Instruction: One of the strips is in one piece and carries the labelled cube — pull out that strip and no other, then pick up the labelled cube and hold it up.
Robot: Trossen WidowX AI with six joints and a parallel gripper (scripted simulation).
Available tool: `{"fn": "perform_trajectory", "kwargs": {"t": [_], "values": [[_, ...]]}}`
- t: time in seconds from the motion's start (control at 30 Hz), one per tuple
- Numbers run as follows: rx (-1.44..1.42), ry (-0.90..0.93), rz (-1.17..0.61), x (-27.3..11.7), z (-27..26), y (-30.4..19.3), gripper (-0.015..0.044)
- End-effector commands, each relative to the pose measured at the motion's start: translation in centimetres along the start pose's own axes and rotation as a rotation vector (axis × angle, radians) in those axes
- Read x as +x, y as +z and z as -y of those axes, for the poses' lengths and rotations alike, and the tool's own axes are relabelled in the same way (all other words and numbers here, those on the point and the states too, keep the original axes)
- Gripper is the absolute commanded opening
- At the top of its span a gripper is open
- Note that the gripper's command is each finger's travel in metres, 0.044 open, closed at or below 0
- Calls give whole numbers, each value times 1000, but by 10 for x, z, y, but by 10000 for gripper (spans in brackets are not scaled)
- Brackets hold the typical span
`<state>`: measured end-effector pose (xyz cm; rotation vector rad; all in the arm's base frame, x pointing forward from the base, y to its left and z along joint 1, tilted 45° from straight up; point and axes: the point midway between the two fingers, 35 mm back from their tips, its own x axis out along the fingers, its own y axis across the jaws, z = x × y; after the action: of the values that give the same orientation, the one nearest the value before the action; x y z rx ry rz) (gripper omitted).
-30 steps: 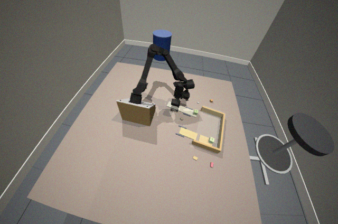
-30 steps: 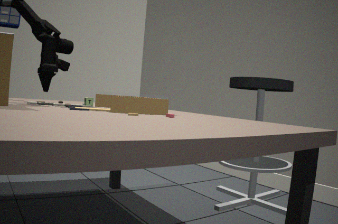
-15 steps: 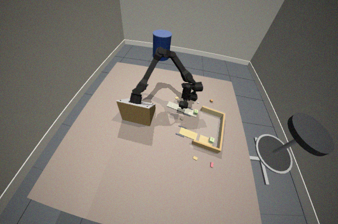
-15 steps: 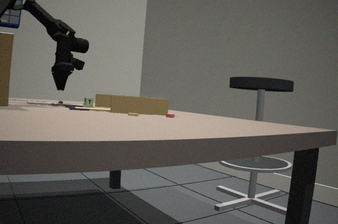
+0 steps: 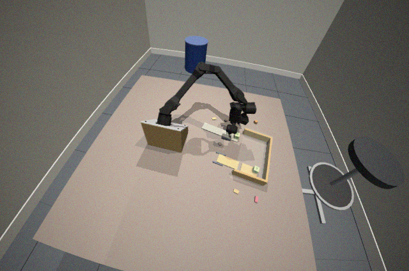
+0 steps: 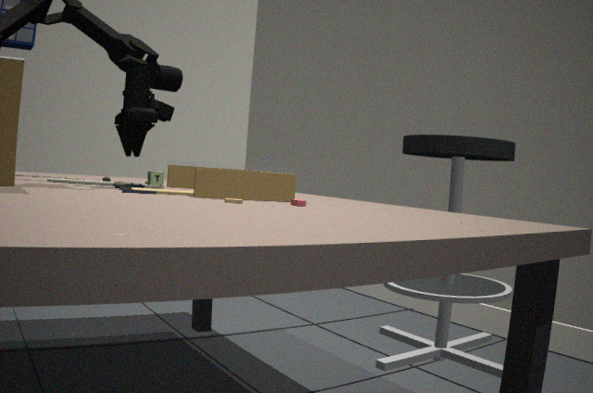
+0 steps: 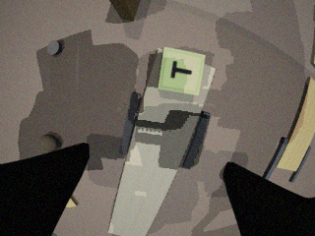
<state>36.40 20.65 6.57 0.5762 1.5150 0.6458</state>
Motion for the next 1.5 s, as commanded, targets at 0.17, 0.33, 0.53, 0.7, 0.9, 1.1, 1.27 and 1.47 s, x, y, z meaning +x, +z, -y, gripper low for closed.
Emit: {"fn": "perform_trajectory", "kwargs": {"t": [0.17,0.33,0.53,0.7,0.9,1.1,1.27,1.47], "values": [[-4,3,-6,-1,4,35,440],[-4,3,-5,0,6,51,440],[-4,3,-5,6,6,52,282],[-4,3,-5,15,7,52,250],[-4,3,-6,24,7,52,250],[-4,4,-6,34,7,52,250],[-4,4,-6,42,7,52,250],[-4,5,-6,52,7,51,250]]}}
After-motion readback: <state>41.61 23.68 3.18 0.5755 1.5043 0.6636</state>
